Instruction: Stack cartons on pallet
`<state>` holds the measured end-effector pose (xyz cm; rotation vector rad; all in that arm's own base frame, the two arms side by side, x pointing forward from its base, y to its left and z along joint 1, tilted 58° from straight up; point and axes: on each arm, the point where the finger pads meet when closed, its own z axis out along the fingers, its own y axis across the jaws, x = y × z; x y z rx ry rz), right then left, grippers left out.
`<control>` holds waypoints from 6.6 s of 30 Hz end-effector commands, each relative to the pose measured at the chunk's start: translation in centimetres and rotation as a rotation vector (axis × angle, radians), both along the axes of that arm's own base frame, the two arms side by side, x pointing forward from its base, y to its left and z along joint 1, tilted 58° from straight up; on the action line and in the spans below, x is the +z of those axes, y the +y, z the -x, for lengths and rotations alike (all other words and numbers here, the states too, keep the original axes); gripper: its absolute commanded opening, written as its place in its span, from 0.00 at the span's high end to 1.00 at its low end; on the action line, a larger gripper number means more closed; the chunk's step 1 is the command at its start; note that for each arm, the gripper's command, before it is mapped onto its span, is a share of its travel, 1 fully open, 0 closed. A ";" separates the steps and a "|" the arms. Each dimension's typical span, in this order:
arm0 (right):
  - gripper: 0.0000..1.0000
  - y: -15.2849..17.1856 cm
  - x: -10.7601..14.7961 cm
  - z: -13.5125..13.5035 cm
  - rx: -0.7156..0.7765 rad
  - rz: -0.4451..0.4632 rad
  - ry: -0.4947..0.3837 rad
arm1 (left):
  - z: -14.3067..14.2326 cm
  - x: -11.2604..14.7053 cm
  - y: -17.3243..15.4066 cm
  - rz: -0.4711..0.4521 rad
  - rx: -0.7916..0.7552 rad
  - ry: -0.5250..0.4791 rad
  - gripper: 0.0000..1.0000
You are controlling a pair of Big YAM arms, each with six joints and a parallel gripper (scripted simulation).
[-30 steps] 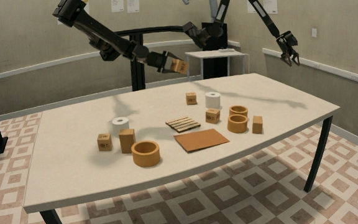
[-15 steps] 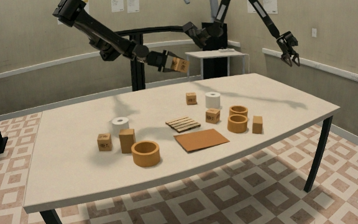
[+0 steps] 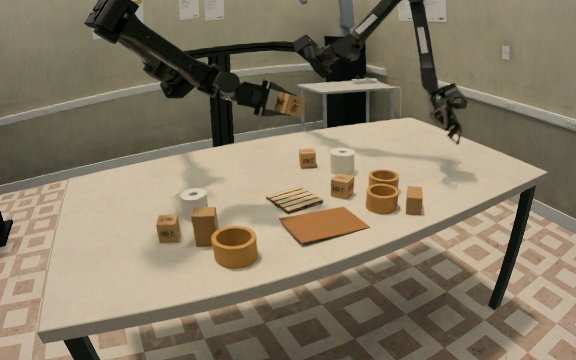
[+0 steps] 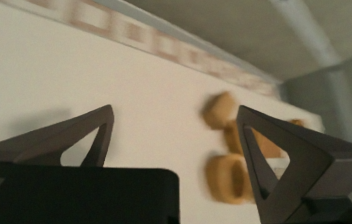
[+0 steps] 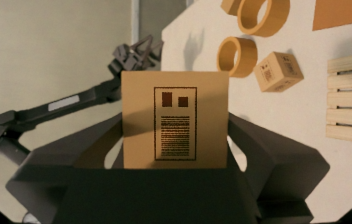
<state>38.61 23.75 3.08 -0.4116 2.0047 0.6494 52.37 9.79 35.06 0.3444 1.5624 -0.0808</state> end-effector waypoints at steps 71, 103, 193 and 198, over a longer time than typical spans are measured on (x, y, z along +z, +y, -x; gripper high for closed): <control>0.50 0.1 0.0 0.2 0.001 -0.004 0.003 | 7.9 -32.3 -36.1 0.663 -0.873 0.693 0.00; 0.50 -11.8 10.8 -17.3 0.024 0.181 -0.016 | -3.0 -3.2 -3.3 0.017 -0.108 -0.017 0.00; 0.50 -49.2 9.5 4.4 -0.696 0.102 -0.104 | 13.9 15.2 12.8 -0.470 0.518 -0.098 0.00; 0.50 -49.6 9.8 3.9 -0.793 0.174 -0.188 | 13.9 15.2 12.8 -0.470 0.518 -0.098 0.00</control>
